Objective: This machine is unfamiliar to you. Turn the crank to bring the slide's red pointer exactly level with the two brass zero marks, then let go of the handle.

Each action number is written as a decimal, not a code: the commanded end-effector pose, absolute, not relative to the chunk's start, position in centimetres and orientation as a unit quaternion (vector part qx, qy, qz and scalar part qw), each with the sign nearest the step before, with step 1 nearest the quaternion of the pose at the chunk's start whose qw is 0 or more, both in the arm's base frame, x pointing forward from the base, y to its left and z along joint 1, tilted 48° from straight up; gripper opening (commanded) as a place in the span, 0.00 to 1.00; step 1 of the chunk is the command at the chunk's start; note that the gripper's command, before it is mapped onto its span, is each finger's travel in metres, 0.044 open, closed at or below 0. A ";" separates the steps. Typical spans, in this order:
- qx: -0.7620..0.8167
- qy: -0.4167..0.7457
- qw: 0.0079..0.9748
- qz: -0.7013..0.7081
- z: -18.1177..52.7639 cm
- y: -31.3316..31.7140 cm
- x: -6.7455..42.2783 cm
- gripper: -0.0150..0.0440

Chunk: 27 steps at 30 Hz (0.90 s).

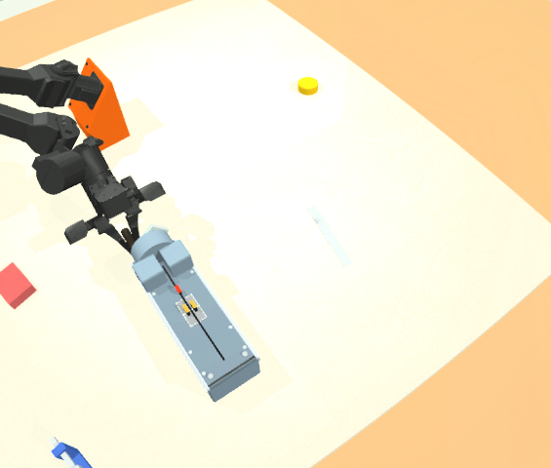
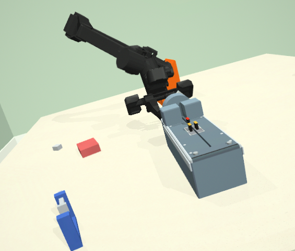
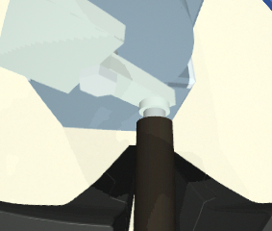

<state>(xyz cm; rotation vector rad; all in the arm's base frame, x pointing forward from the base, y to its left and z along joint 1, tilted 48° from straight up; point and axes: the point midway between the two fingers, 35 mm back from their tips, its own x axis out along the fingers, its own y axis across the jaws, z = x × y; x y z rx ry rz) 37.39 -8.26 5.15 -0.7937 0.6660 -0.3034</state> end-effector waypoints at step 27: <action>-0.378 0.316 0.858 -0.146 7.6 -6.0 37.2 0.25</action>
